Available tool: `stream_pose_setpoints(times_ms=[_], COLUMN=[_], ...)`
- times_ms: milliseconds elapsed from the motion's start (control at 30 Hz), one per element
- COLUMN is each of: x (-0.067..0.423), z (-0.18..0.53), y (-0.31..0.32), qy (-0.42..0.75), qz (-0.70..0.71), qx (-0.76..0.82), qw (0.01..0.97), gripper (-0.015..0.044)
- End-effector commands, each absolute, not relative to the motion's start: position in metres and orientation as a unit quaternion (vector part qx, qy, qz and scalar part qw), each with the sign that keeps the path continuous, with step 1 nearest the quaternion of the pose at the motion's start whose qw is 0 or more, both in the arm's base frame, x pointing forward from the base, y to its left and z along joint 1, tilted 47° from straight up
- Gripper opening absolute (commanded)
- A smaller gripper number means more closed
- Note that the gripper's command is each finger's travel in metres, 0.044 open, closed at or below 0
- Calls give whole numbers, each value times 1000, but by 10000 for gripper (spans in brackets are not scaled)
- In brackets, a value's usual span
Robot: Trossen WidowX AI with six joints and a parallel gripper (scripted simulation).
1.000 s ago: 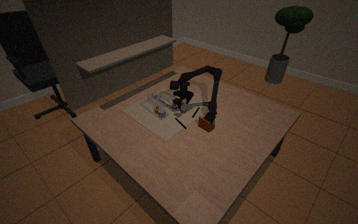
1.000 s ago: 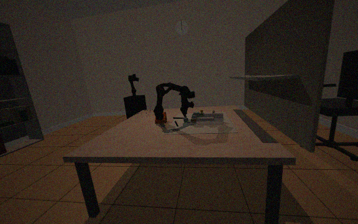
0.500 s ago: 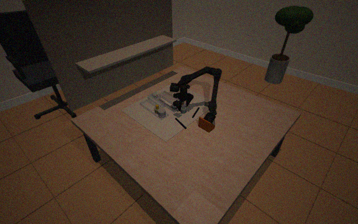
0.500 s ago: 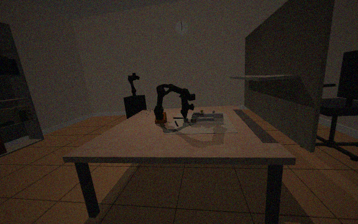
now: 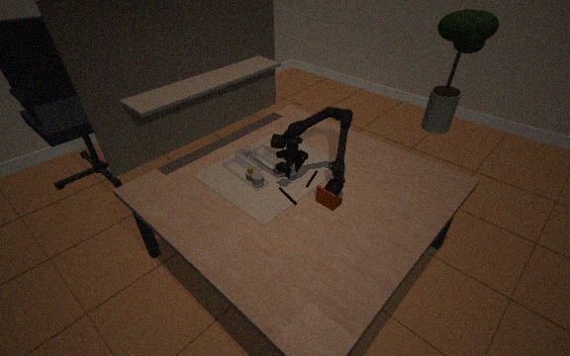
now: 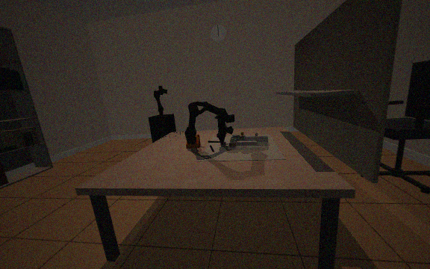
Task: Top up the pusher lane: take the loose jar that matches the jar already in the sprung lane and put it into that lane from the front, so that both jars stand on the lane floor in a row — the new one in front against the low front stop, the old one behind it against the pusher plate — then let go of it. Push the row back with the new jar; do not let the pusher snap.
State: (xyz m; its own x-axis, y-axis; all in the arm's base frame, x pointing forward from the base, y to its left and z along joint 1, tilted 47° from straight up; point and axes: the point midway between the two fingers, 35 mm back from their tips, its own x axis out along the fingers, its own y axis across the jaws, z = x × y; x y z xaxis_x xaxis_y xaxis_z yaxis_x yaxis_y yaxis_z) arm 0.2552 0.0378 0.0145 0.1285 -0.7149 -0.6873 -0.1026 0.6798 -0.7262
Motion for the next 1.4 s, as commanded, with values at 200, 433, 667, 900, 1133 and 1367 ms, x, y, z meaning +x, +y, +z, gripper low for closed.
stream_pose_setpoints(times_ms=[200, 433, 667, 900, 1133, 1367], x=[256, 255, 250, 240, 250, 272], z=[14, 28, 52, 79, 65, 30], y=[37, 57, 87, 114, 112, 100], qy=[619, 620, 620, 620, 618, 612], qz=[-226, -223, -222, -224, -231, -244], qx=[-334, -333, -332, -333, -325, -311], qw=[674, 675, 675, 674, 677, 685], gripper=[164, 0, 0, 0, 0, 0])
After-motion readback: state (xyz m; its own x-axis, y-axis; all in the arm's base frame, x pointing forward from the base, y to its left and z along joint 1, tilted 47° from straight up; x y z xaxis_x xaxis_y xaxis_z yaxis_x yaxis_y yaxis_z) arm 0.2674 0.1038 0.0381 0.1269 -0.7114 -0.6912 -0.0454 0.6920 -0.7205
